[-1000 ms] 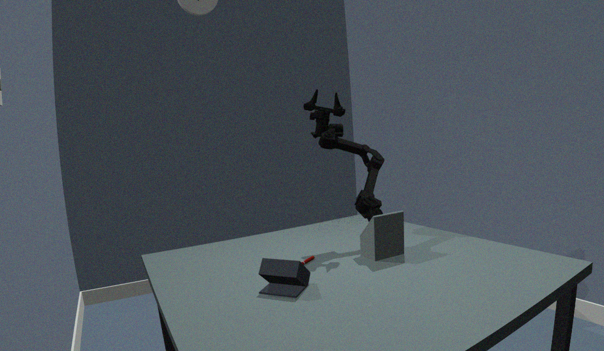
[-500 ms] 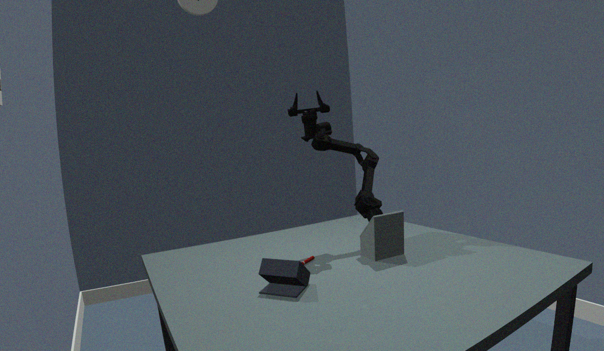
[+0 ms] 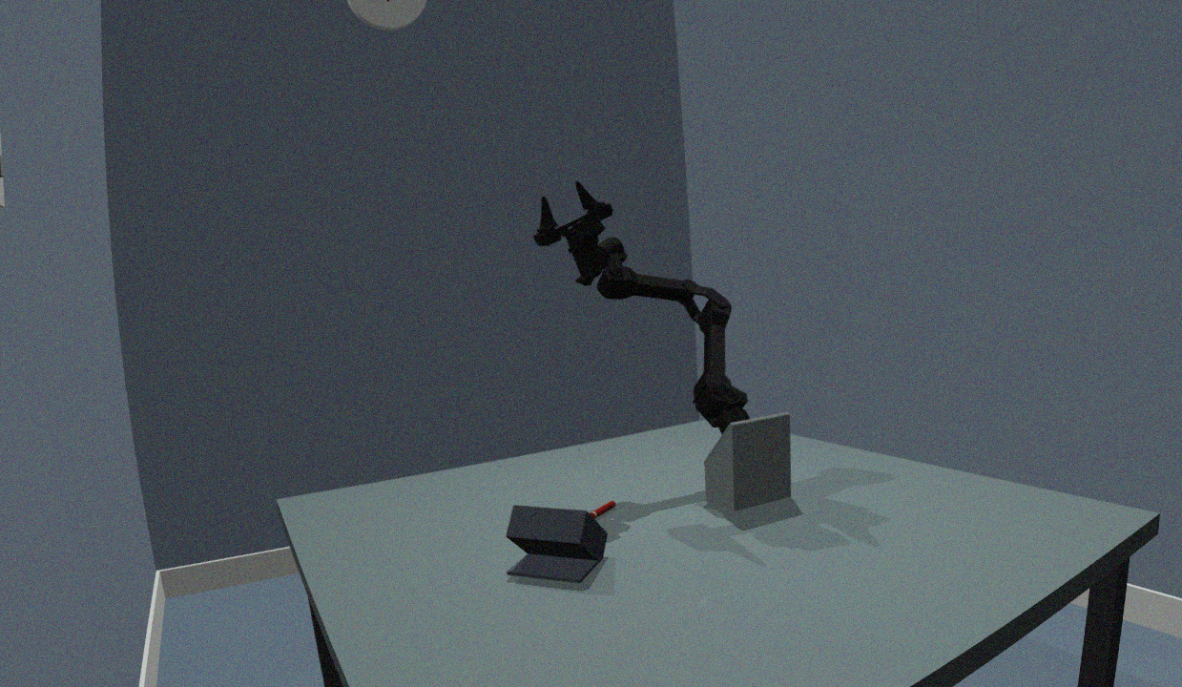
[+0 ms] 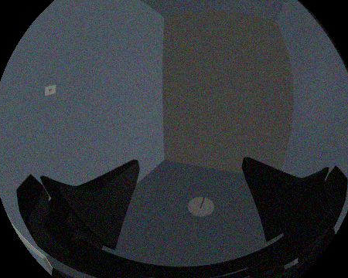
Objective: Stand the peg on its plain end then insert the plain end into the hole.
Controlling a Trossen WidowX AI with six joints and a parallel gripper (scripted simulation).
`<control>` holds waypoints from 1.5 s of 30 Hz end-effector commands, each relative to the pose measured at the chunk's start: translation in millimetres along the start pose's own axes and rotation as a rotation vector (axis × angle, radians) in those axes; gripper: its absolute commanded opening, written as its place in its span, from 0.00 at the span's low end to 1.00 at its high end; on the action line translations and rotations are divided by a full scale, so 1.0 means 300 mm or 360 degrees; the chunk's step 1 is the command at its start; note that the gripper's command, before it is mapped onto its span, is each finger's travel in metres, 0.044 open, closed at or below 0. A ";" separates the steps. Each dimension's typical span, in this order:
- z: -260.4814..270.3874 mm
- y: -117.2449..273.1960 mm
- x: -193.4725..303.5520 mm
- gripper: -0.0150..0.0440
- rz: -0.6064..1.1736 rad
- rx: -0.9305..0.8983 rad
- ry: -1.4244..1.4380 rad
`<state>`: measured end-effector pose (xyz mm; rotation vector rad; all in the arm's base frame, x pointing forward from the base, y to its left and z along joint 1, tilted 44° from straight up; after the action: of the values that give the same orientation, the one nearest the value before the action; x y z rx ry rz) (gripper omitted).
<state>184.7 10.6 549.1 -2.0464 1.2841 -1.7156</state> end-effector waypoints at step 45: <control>0.729 0.191 -0.357 1.00 0.0813 -0.1676 -0.1681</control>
<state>345.6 -30.8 382.3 -2.1516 2.0382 0.3169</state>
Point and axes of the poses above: the point midway between the two fingers, 35 mm back from their tips, its own y axis back along the fingers, its own z axis across the jaws, x = y × z, the point moved 9 cm from there along y, back along the fingers, and after that the axes turned 2 degrees about -y, right-handed, at the moved point
